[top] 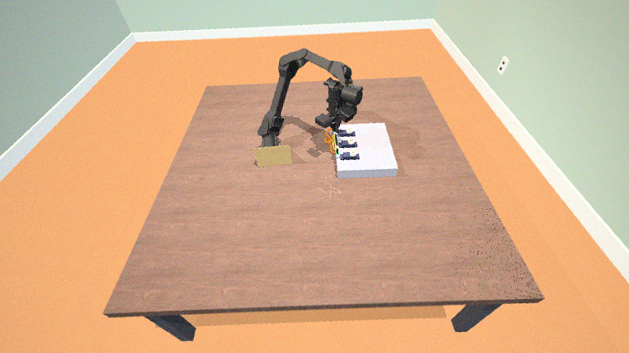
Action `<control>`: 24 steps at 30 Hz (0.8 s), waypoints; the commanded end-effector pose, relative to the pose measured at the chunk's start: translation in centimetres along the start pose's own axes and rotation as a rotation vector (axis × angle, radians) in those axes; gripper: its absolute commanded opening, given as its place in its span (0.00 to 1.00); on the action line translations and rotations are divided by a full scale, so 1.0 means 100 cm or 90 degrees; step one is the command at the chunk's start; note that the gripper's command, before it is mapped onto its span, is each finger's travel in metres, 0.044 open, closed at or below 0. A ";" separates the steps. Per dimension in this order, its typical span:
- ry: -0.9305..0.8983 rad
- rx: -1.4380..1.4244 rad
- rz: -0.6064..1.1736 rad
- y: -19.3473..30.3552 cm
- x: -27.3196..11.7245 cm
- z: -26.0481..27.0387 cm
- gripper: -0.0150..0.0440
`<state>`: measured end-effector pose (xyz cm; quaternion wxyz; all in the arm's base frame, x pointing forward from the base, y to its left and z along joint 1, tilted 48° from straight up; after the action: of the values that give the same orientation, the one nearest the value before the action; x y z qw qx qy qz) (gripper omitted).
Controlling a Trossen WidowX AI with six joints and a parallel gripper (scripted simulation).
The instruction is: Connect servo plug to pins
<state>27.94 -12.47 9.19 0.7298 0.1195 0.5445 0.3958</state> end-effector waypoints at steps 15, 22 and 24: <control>0.003 -0.297 0.006 -0.006 0.004 -0.060 0.25; -0.001 -0.415 0.011 -0.005 0.008 -0.082 0.25; -0.003 -0.449 0.012 -0.005 0.009 -0.088 0.25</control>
<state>21.23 -14.44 5.40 0.7299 -0.1081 0.3911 0.5502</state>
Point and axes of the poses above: the point midway between the two fingers, 35 mm back from their tips, its own x axis out along the fingers, its own z axis across the jaws, y = z × x, the point moved 2 cm from there along -x, back along the fingers, and after that the axes turned 9 degrees about x, right-handed, at the moved point
